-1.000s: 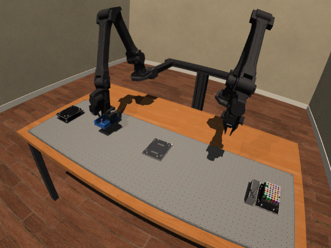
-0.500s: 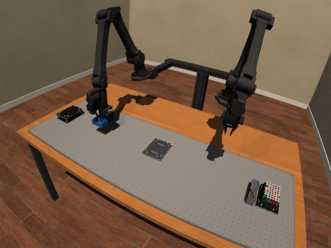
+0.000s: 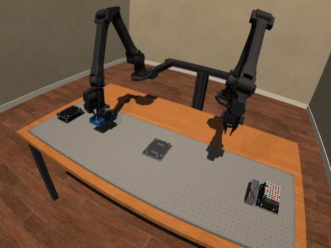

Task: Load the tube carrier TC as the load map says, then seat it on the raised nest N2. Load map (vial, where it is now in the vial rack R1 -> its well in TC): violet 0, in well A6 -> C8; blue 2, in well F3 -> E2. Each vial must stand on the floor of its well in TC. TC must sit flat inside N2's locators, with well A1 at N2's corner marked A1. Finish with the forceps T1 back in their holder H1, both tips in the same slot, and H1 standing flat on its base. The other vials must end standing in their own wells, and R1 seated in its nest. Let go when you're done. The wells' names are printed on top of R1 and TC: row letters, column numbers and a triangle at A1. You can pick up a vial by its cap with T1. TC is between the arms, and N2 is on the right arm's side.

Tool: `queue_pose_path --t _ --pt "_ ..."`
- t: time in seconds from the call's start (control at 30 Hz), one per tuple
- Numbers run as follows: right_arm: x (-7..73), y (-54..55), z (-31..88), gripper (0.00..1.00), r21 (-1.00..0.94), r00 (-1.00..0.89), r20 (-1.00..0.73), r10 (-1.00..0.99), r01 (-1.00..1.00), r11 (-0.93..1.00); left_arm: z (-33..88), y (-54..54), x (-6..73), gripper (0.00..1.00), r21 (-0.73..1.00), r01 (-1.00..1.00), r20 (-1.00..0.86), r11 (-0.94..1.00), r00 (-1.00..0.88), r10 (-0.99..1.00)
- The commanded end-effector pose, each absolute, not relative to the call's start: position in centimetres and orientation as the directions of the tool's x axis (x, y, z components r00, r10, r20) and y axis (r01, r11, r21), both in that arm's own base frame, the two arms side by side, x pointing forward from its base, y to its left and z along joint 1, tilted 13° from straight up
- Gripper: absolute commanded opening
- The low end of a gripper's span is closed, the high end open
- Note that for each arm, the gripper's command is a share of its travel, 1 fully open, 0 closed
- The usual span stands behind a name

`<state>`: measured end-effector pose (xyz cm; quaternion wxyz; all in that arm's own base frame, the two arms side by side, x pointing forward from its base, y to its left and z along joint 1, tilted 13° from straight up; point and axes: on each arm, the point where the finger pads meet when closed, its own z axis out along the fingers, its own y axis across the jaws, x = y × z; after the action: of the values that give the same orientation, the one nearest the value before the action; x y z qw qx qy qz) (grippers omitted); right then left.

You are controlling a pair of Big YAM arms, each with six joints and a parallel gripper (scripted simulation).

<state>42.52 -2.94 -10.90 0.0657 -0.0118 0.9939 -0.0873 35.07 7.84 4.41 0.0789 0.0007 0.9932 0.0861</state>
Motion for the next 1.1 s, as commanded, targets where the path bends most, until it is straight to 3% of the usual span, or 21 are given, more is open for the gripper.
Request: queue_pose_path --t 0.0,1.07 --pt "44.4 -3.9 -8.7 0.0 -0.176 -0.983 -0.177 -0.046 -0.014 0.984 4.3 7.9 34.8 0.24 0.17 -0.019 -0.139 0.985 -0.99 0.005" --pt "45.2 -8.7 -7.5 0.0 -0.181 -0.982 -0.185 -0.047 -0.013 0.983 4.3 7.9 34.8 0.24 0.17 -0.019 -0.139 0.985 -0.99 0.005"
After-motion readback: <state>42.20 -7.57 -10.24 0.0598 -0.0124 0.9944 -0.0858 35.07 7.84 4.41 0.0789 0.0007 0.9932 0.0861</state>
